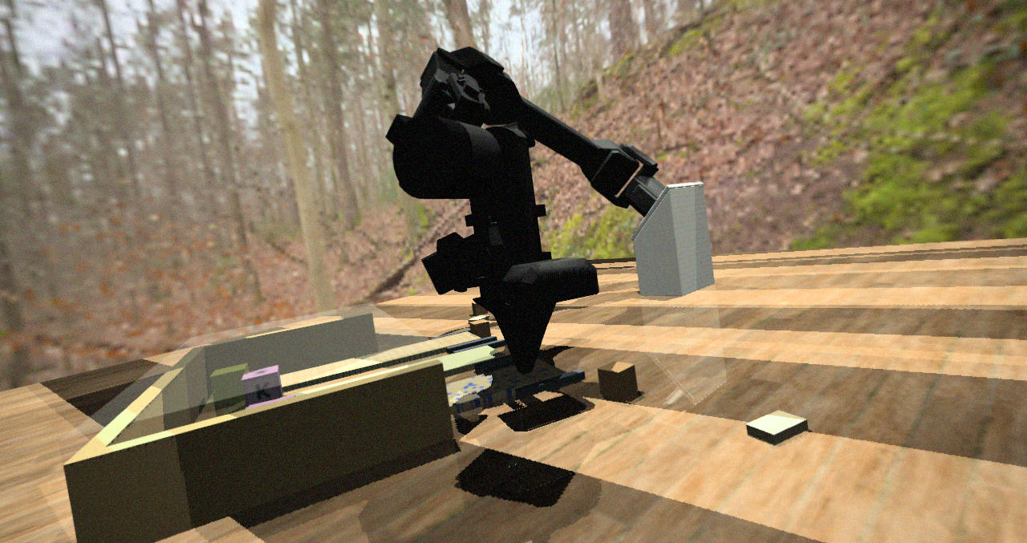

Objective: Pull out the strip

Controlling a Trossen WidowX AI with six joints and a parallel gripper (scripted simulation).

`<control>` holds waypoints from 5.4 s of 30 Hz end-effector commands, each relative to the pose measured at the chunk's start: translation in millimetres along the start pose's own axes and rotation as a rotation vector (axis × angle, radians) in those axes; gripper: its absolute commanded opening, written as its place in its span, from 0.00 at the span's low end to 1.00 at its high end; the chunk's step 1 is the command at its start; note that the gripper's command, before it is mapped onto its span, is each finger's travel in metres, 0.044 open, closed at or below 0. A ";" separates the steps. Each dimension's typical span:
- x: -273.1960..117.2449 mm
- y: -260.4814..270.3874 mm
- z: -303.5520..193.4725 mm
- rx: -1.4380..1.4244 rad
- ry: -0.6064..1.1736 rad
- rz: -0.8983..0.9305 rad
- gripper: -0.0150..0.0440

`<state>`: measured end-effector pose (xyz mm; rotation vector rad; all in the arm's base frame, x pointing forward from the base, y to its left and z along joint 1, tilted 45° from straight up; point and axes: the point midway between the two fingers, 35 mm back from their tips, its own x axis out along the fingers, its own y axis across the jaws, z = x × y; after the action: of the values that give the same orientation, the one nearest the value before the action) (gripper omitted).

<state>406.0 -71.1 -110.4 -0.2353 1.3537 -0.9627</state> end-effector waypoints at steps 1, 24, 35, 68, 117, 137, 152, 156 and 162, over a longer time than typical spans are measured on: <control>3.5 -0.8 -9.6 -0.004 0.011 -0.004 0.25; 4.5 -1.6 -45.5 -0.005 0.013 -0.004 0.25; 4.7 -2.0 -62.7 -0.005 0.013 -0.004 0.25; 4.2 -3.3 -113.3 -0.007 0.015 -0.004 0.25; -40.4 0.1 -149.7 0.041 0.017 0.000 0.34; -49.3 4.5 -66.6 0.092 0.014 -0.002 1.00; -55.3 5.2 -6.0 0.094 0.012 -0.002 1.00; -57.0 5.5 10.2 0.095 0.011 -0.002 1.00; -59.7 5.8 33.3 0.096 0.010 -0.002 1.00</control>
<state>434.8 -35.4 -66.9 -0.1544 1.3153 -1.0292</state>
